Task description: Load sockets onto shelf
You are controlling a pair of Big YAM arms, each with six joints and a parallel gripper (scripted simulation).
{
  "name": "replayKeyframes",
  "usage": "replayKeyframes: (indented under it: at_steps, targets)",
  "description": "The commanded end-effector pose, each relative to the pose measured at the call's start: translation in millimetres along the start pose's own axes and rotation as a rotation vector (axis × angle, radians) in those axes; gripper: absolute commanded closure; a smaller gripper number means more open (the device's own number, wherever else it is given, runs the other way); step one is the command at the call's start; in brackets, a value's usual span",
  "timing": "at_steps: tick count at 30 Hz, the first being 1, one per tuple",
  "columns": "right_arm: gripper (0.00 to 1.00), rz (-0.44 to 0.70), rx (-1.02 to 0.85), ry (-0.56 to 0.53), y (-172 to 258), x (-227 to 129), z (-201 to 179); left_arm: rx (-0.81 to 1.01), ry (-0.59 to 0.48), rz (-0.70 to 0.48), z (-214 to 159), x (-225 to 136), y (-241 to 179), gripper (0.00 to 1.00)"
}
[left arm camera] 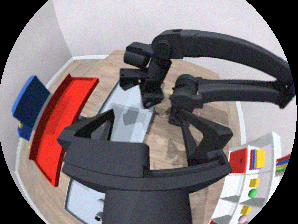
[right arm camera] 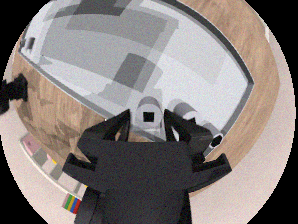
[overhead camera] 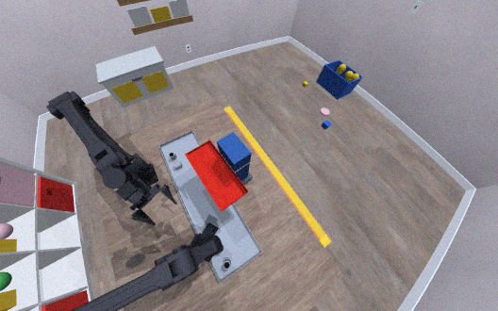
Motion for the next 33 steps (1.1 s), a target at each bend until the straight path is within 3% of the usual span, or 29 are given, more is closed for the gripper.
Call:
replayKeyframes:
  at_steps: [1, 11, 12, 21, 33]
  targets:
    - [0.56, -0.032, 0.000, -0.029, -7, -8, 12, 0.008, -0.058, -0.016, 23, -3, -5, 0.00]
    - [0.78, -0.032, 0.009, -0.028, -7, -7, 9, 0.008, -0.058, -0.016, 23, -3, -5, 0.00]
    - [0.73, -0.032, 0.009, -0.028, -7, -7, 9, 0.008, -0.058, -0.016, 23, -3, -5, 0.00]
    - [0.73, -0.050, 0.004, -0.046, -11, -32, 19, 0.008, -0.058, -0.016, 23, -3, -5, 0.00]
    - [0.73, -0.053, 0.002, -0.049, -9, -100, 32, 0.008, -0.058, -0.016, 23, -3, -5, 0.00]
Point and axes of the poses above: on each arm, the point where the finger pads meet when closed, its own x axis out along the fingers, its own y axis across the jaws, z = x × y, the point moved 6 cm from there along -x, back along the fingers, and after that the axes turned 14 degrees about -x, right-handed, at the moved point
